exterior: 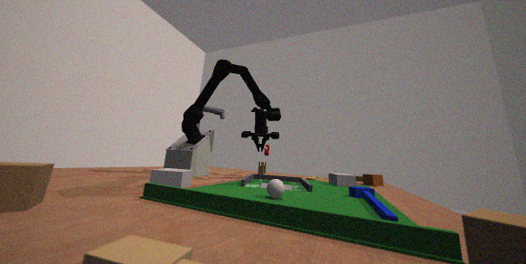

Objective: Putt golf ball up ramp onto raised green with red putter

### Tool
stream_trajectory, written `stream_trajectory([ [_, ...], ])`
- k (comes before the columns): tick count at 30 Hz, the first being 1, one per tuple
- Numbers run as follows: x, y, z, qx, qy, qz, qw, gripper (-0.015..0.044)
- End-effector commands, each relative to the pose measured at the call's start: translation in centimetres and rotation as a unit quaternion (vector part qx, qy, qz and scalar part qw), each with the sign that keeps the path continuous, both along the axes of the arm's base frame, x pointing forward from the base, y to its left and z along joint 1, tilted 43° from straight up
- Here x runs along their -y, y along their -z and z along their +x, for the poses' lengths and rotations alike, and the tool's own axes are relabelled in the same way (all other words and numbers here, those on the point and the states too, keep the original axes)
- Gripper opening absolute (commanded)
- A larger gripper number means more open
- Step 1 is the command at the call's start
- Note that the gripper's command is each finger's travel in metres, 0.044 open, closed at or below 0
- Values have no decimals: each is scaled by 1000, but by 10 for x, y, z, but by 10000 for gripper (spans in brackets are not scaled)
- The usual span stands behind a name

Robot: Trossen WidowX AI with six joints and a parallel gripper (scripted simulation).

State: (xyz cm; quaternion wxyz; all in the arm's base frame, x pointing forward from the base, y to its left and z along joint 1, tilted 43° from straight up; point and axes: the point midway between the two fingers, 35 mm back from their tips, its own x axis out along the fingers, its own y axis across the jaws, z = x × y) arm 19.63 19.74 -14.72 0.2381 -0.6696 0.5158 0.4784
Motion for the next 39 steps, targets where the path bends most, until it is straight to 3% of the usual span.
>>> stream_trajectory([
  [1,3,-1,4,1,7,0,1000,0],
  [13,23,-50,75,63,100,28,993,0],
  [25,72,-114,142,142,202,41,968,0],
  [39,145,-188,183,234,322,49,916,0],
])
